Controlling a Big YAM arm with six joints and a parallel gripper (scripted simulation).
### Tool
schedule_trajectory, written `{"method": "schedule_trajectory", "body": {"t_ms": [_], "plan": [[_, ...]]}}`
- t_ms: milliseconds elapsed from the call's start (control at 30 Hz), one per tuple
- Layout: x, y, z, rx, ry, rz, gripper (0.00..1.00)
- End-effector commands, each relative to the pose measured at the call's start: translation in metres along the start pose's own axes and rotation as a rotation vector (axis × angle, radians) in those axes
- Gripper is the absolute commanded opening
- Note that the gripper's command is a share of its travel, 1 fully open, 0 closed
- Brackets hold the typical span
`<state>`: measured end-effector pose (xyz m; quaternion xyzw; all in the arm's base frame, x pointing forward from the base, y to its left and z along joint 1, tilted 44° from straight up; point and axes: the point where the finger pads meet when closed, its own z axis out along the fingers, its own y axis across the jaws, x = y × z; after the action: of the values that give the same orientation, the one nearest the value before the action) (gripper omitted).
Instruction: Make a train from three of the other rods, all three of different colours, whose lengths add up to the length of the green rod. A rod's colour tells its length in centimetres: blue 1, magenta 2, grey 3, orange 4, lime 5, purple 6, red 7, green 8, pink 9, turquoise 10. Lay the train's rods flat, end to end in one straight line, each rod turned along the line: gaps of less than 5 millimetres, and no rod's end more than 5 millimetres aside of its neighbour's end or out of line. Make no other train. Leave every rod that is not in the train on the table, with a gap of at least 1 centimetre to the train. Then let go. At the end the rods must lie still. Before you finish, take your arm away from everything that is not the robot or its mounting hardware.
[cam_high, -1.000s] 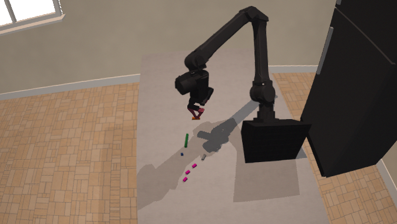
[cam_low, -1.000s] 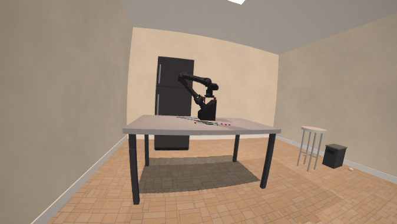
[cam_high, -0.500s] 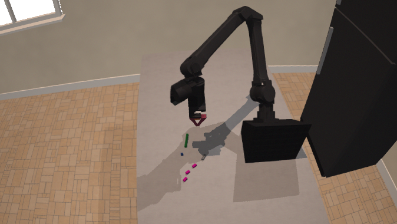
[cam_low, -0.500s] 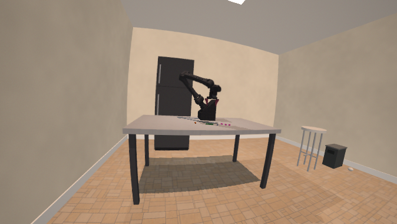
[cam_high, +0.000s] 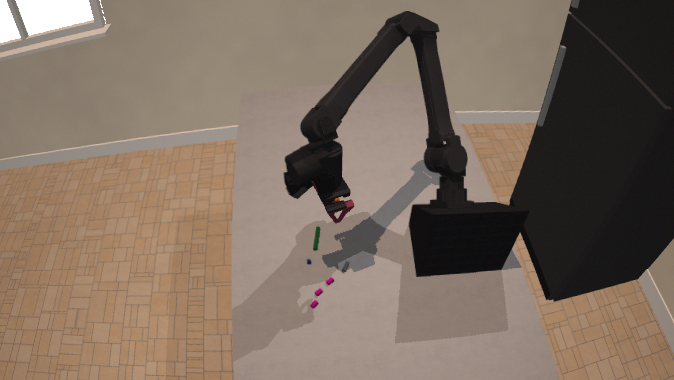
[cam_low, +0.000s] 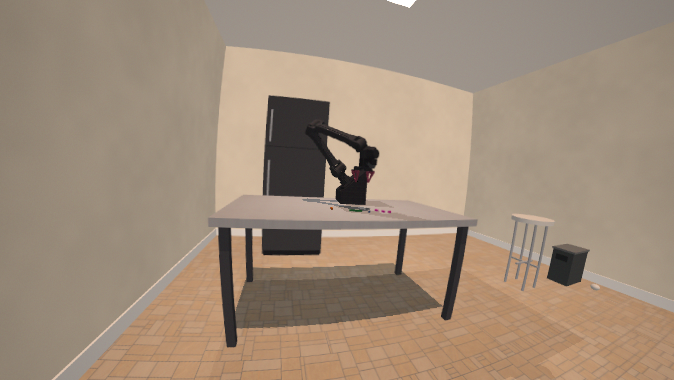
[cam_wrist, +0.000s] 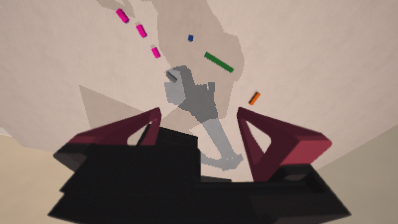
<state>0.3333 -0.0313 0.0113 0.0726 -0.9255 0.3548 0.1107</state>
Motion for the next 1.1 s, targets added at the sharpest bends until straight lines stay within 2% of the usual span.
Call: {"method": "schedule_trajectory", "body": {"t_ms": [0, 133, 167, 233, 267, 367, 400, 467, 500, 600, 633, 733, 767, 833, 867, 933, 967, 1000, 1067], "plan": [[-0.029, -0.005, -0.006, -0.006, -0.041, -0.133, 1.00], [-0.029, -0.004, -0.007, -0.005, -0.042, -0.135, 1.00], [-0.033, -0.001, -0.002, -0.004, -0.040, -0.219, 1.00], [-0.033, -0.001, -0.003, -0.004, -0.042, -0.221, 1.00], [-0.038, 0.003, 0.002, -0.003, -0.040, -0.306, 1.00], [-0.032, 0.005, 0.004, -0.002, -0.028, -0.320, 1.00], [-0.042, 0.007, 0.006, -0.001, -0.040, -0.394, 1.00], [-0.042, 0.007, 0.006, -0.001, -0.041, -0.396, 1.00], [-0.046, 0.011, 0.011, 0.000, -0.039, -0.483, 1.00], [-0.044, 0.011, 0.009, 0.001, -0.039, -0.488, 1.00], [-0.050, 0.015, 0.015, 0.002, -0.039, -0.572, 1.00], [-0.049, 0.015, 0.013, 0.003, -0.041, -0.575, 1.00], [-0.055, 0.019, 0.020, 0.003, -0.038, -0.661, 1.00], [-0.055, 0.020, 0.020, 0.003, -0.039, -0.662, 1.00], [-0.058, 0.023, 0.025, 0.004, -0.037, -0.749, 1.00], [-0.059, 0.024, 0.025, 0.004, -0.038, -0.749, 1.00], [-0.050, 0.026, 0.028, 0.002, -0.021, -0.766, 1.00], [-0.062, 0.028, 0.030, 0.005, -0.037, -0.836, 1.00], [-0.062, 0.028, 0.029, 0.006, -0.038, -0.837, 1.00]]}}
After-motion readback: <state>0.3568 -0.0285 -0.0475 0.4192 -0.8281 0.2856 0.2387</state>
